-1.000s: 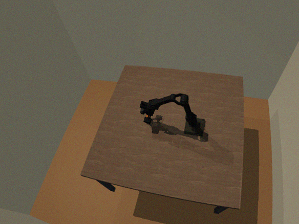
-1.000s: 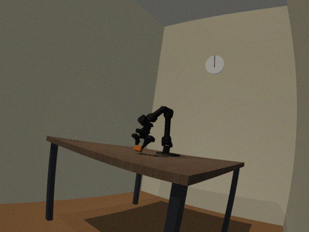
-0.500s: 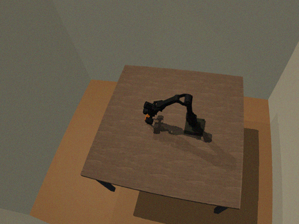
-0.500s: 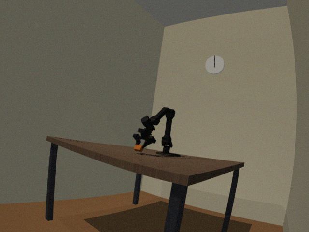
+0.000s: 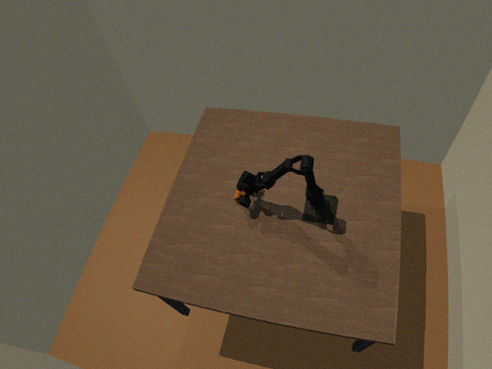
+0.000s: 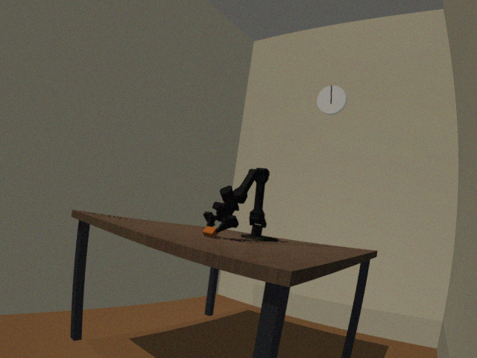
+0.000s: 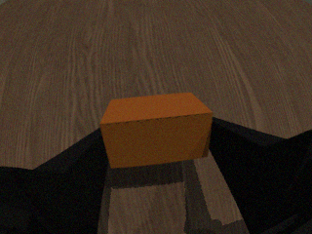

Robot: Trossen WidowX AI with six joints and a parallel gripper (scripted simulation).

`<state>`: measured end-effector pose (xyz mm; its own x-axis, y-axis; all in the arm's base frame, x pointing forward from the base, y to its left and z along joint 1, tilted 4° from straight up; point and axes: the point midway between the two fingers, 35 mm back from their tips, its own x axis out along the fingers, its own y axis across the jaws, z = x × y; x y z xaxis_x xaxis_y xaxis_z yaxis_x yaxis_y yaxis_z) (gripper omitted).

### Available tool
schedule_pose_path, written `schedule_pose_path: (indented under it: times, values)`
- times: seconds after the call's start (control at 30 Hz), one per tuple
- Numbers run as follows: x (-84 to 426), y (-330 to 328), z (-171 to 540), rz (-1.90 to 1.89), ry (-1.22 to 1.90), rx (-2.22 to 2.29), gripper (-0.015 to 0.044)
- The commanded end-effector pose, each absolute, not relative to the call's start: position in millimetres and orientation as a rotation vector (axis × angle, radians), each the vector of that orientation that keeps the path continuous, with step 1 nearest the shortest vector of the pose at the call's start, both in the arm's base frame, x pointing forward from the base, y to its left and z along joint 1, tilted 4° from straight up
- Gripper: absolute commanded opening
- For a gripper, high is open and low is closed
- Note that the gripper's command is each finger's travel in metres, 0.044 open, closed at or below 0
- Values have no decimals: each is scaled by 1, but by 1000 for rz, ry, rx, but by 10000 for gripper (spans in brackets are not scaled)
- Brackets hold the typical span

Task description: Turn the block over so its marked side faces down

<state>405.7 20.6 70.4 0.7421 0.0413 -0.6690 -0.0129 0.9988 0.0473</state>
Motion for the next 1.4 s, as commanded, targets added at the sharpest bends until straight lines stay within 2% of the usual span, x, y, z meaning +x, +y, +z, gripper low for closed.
schedule_pose_path:
  times: [0.0,0.67,1.33,1.37]
  values:
    - [406,20,61,22,681,42,0]
    - [388,20,54,15,377,50,0]
    - [386,20,58,14,340,51,0]
    - [386,20,58,14,340,51,26]
